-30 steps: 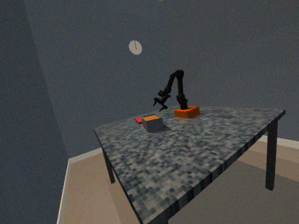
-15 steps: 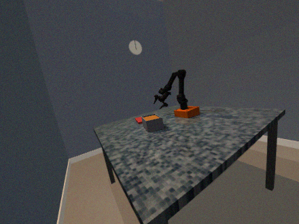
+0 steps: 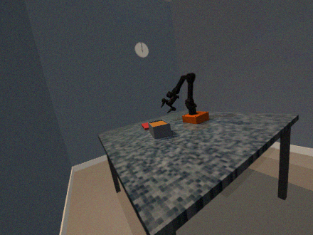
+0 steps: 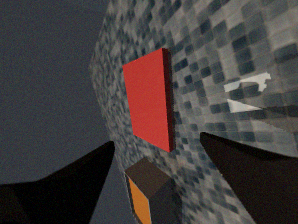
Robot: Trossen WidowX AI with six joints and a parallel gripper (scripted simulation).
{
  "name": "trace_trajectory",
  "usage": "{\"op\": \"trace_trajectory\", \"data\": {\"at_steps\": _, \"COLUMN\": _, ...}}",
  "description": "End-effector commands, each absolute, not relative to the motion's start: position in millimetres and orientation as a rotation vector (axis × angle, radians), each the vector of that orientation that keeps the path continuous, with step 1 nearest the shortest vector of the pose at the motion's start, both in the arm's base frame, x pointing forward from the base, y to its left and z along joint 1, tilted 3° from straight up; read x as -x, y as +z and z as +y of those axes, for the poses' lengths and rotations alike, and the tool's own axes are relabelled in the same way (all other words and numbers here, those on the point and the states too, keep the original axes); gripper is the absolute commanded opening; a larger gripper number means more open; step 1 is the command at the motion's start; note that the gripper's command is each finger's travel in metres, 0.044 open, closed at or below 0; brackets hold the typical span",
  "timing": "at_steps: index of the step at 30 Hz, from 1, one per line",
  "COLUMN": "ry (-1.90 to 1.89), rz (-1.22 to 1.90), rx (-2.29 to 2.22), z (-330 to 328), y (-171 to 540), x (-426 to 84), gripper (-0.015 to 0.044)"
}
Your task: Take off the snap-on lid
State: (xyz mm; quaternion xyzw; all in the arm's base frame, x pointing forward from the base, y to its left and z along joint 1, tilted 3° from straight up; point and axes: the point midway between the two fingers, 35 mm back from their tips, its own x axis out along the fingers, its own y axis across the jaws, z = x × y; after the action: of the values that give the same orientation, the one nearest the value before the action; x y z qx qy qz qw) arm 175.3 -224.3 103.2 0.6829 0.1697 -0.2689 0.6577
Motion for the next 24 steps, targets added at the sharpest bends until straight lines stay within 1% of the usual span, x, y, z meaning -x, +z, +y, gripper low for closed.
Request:
{"op": "trace_trajectory", "data": {"at_steps": 1, "ry": -0.605, "rz": 0.386, "rx": -1.545, "z": -222.9, "y": 102.2, "x": -175.3, "gripper": 0.044}}
{"op": "trace_trajectory", "data": {"at_steps": 21, "ry": -0.605, "rz": 0.386, "rx": -1.545, "z": -222.9, "y": 102.2, "x": -175.3, "gripper": 0.044}}
{"op": "trace_trajectory", "data": {"at_steps": 24, "ry": -0.605, "rz": 0.386, "rx": -1.545, "z": -222.9, "y": 102.2, "x": -175.3, "gripper": 0.0361}}
